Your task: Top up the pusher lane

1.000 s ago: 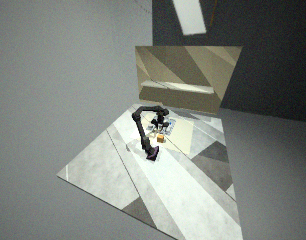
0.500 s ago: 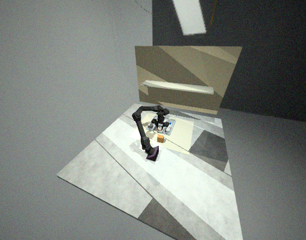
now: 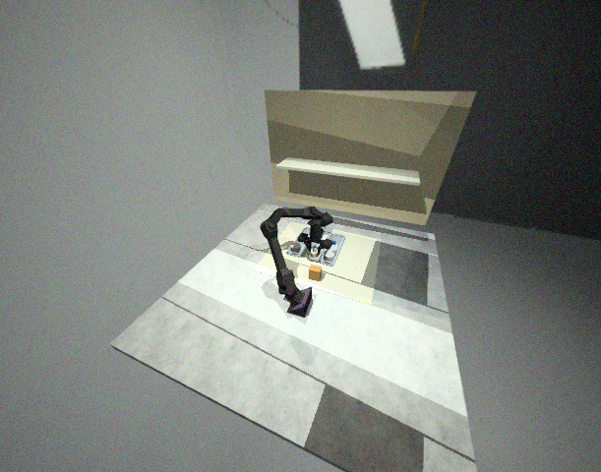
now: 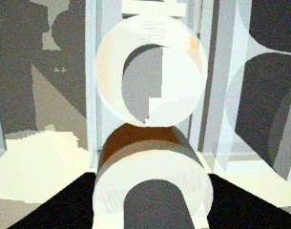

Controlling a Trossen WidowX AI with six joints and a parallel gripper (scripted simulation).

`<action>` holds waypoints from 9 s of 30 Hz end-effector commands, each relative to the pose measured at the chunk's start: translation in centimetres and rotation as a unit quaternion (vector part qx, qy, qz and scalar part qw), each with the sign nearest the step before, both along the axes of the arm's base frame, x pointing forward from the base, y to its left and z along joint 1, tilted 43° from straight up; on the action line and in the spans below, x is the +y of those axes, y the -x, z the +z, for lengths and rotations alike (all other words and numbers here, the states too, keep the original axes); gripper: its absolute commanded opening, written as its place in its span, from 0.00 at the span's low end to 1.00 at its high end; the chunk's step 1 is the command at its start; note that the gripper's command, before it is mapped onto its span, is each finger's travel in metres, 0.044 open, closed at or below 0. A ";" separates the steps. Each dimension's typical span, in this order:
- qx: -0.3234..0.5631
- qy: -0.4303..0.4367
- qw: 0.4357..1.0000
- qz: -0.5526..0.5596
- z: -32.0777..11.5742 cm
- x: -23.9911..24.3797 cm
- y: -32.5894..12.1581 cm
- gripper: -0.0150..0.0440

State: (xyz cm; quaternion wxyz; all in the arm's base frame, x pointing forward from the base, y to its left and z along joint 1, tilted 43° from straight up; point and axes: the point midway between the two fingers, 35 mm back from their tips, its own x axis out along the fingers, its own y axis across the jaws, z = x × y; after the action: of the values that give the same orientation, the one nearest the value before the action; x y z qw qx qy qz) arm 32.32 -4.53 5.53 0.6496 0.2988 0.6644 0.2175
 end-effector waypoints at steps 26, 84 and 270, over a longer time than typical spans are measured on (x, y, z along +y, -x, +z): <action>-0.018 0.001 1.000 -0.006 0.7 -0.5 -2.0 0.25; -0.018 0.001 1.000 -0.006 0.7 -0.5 -2.4 0.25; -0.018 0.000 1.000 -0.006 -1.6 1.6 -1.0 0.25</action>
State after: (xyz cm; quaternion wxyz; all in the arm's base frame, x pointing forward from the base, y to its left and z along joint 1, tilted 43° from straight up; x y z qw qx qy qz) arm 33.45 -2.96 3.97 0.6622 0.2985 0.6524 0.2162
